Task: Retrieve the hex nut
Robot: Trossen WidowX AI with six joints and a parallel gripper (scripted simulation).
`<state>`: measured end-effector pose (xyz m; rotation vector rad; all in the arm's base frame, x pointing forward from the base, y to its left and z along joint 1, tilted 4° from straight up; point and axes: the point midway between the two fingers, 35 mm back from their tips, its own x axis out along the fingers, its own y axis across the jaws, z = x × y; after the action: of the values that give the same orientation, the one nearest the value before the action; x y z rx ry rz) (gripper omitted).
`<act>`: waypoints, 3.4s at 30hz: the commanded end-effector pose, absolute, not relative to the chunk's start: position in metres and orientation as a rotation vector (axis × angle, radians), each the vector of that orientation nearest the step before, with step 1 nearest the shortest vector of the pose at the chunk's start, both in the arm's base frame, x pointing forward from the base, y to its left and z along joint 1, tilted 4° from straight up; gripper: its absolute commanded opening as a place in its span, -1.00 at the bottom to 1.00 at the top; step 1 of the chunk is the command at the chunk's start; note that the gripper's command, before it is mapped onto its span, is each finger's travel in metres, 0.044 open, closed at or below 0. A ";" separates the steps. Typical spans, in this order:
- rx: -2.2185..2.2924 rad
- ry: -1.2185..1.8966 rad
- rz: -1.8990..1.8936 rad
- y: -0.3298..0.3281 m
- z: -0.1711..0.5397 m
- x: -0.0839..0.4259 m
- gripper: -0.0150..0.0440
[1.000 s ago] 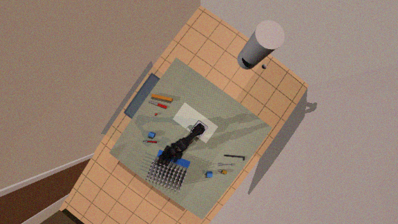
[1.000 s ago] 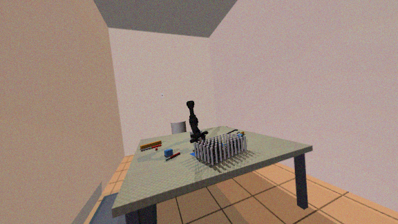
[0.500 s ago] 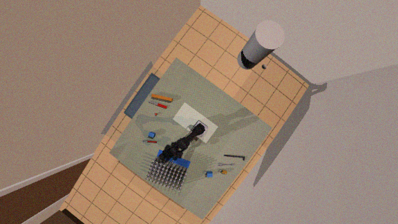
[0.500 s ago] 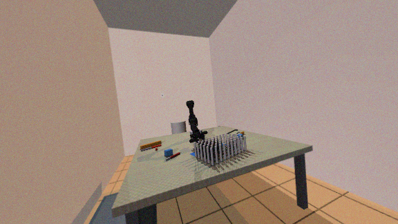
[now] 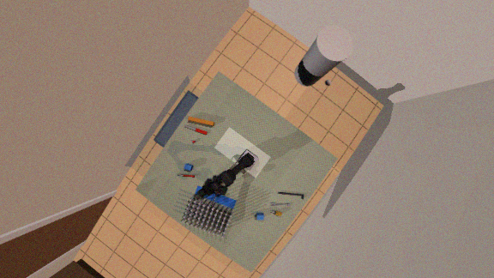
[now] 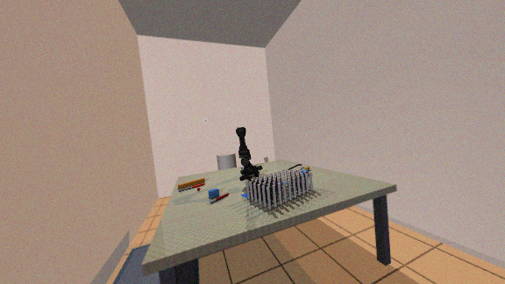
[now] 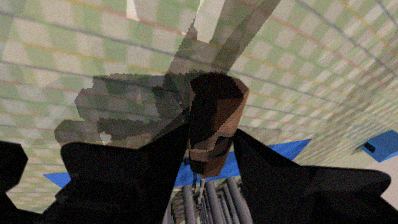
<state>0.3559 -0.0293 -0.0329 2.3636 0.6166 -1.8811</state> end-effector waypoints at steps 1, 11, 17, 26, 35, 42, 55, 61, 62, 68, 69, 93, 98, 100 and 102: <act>2.364 0.626 -1.875 -0.029 -0.032 0.353 -0.49; 2.364 0.626 -1.876 -0.032 -0.032 0.347 -0.49; 2.363 0.625 -1.876 -0.033 -0.032 0.343 -0.49; 2.362 0.625 -1.877 -0.035 -0.032 0.338 -0.49; 2.362 0.625 -1.878 -0.038 -0.032 0.332 -0.49; 2.361 0.625 -1.878 -0.039 -0.032 0.327 -0.49; 2.360 0.624 -1.879 -0.043 -0.032 0.319 -0.49; 2.360 0.624 -1.880 -0.044 -0.032 0.314 -0.49; 2.360 0.624 -1.880 -0.045 -0.032 0.314 -0.49; 2.359 0.624 -1.880 -0.046 -0.032 0.310 -0.49; 2.359 0.624 -1.881 -0.047 -0.032 0.309 -0.49; 2.357 0.623 -1.883 -0.053 -0.032 0.292 -0.49; 2.357 0.623 -1.883 -0.055 -0.032 0.288 -0.49; 2.357 0.623 -1.883 -0.055 -0.032 0.286 -0.49; 2.357 0.623 -1.883 -0.056 -0.032 0.285 -0.49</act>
<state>0.2873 -0.0558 -0.0327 2.3550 0.6144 -1.8908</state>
